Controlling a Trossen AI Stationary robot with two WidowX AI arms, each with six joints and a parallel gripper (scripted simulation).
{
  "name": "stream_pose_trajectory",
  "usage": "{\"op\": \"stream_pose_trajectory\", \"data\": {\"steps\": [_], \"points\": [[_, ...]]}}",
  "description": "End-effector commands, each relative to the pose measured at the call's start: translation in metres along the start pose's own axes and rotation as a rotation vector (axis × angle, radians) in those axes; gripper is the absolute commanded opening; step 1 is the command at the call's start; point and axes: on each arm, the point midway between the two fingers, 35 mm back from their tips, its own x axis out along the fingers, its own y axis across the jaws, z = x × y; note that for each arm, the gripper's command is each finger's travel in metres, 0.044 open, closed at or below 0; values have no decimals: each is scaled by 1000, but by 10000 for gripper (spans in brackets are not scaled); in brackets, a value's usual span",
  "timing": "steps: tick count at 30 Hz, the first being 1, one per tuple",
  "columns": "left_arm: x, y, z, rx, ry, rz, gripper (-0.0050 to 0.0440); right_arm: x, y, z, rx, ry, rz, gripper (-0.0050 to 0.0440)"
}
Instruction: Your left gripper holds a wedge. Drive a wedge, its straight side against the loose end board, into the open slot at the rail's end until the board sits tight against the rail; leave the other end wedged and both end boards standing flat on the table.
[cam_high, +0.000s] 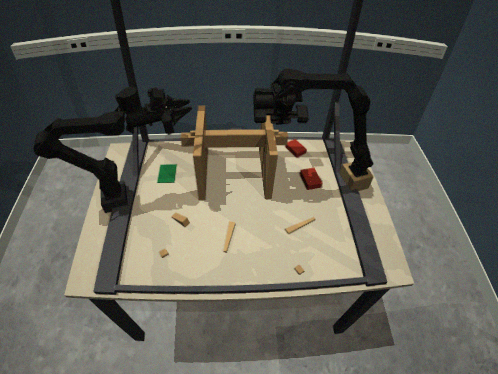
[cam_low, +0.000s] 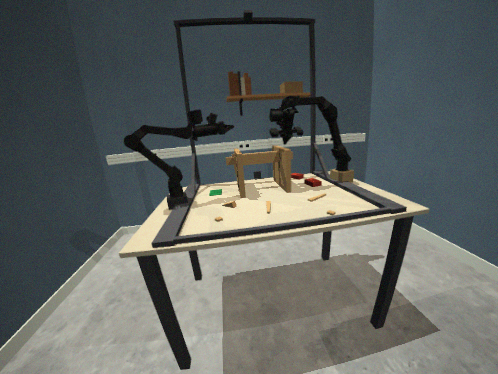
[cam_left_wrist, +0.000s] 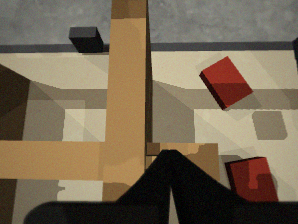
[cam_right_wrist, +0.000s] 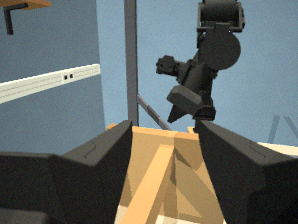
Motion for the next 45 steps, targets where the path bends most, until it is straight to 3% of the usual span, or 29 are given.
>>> {"op": "stream_pose_trajectory", "data": {"steps": [1,45], "points": [[-6,2,2,27,-12,12,-50,0,0,12,4,-24,3,187],[11,-4,-7,27,-12,19,-50,0,0,12,4,-24,3,187]]}}
